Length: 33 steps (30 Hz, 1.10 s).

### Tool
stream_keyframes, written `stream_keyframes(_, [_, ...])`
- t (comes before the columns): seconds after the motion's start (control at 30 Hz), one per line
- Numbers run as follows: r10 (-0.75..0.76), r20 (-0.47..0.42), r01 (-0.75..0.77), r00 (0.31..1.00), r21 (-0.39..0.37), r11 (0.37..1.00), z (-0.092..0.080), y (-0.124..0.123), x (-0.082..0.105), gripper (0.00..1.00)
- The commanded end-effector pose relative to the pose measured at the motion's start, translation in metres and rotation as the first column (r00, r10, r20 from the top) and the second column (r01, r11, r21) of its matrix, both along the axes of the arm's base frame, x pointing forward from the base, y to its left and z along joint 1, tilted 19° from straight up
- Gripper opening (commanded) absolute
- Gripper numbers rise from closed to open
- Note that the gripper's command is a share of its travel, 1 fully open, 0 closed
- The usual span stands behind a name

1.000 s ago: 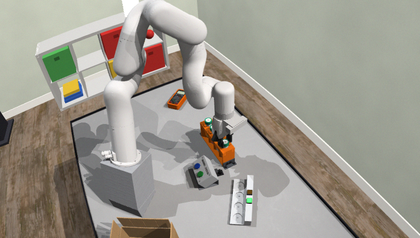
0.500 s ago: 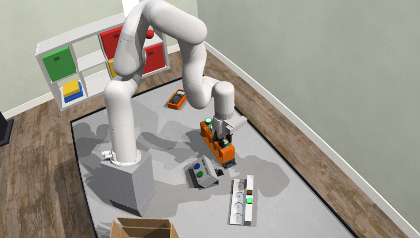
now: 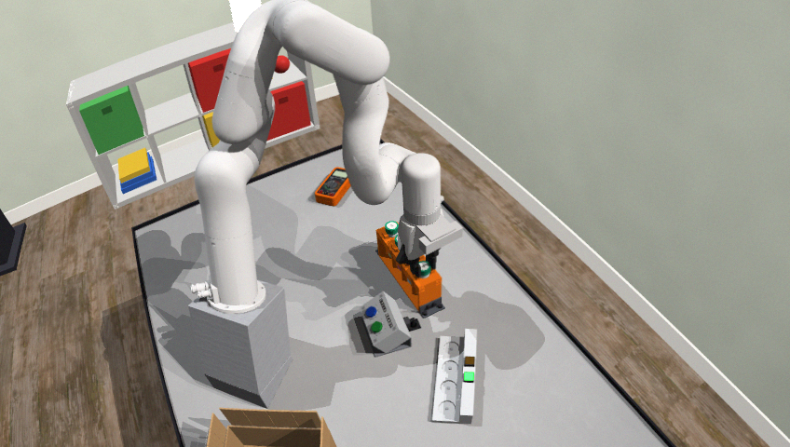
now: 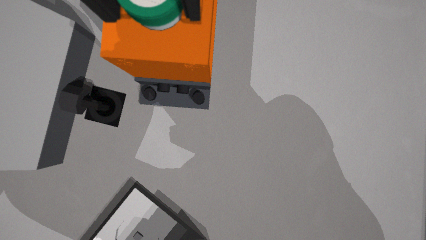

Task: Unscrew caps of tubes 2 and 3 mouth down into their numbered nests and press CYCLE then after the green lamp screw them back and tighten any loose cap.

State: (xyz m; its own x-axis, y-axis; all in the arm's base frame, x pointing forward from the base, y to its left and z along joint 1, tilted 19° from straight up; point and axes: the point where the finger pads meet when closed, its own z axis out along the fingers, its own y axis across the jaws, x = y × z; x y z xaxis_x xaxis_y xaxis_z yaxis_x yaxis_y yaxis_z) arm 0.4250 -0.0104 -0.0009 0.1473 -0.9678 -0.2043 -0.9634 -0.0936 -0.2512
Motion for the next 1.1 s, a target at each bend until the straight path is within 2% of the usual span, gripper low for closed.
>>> stream_keyframes(0.0, [-0.103, -0.027, 0.104, 0.994, 0.018, 0.994, 0.0010, -0.0008, 0.0014, 0.00])
stream_keyframes(0.43, [-0.304, -0.086, 0.309, 0.949, 0.055, 0.949, 0.0010, -0.0008, 0.0014, 0.00])
stream_keyframes(0.57, [-0.312, -0.089, 0.317, 0.946, 0.056, 0.947, 0.0011, -0.0008, 0.0014, 0.00])
stream_keyframes(0.6, [-0.312, -0.089, 0.317, 0.946, 0.056, 0.947, 0.0011, -0.0008, 0.0014, 0.46])
stream_keyframes(1.0, [-0.312, -0.088, 0.317, 0.946, 0.057, 0.947, 0.0010, -0.0008, 0.0014, 0.46])
stream_keyframes(1.07, [-0.312, -0.089, 0.317, 0.946, 0.056, 0.947, 0.0067, -0.0022, 0.0001, 0.46])
